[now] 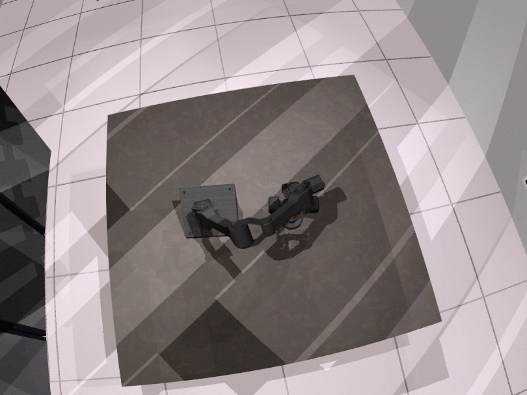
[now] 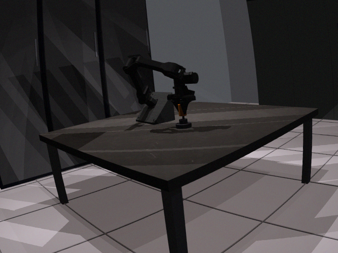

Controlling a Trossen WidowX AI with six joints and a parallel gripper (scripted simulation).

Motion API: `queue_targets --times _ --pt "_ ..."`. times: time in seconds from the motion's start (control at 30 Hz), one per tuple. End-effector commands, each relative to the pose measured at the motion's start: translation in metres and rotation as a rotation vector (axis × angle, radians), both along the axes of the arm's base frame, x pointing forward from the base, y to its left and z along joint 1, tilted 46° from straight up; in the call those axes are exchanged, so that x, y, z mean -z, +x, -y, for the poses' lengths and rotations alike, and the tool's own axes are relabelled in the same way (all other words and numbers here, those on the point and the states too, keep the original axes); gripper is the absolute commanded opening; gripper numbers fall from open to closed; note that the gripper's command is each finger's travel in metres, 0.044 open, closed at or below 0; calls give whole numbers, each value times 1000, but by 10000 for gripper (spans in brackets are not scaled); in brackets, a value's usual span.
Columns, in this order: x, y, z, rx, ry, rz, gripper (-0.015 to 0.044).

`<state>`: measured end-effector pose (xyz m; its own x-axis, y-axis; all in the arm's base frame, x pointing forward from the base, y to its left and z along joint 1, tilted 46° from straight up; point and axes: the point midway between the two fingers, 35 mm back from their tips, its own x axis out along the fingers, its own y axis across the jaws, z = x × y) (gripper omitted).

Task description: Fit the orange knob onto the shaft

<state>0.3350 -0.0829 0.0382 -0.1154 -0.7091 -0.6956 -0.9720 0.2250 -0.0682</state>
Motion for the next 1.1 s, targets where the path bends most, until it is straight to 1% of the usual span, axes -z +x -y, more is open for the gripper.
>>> queue_targets --times 0.0,0.57,0.67,1.07 --pt "-1 0 0 219 -38 225 0" --pt "1 -2 0 1025 -171 1047 0" --pt "2 -1 0 1066 -177 1089 0" --pt "0 -1 0 1066 -177 1089 0"
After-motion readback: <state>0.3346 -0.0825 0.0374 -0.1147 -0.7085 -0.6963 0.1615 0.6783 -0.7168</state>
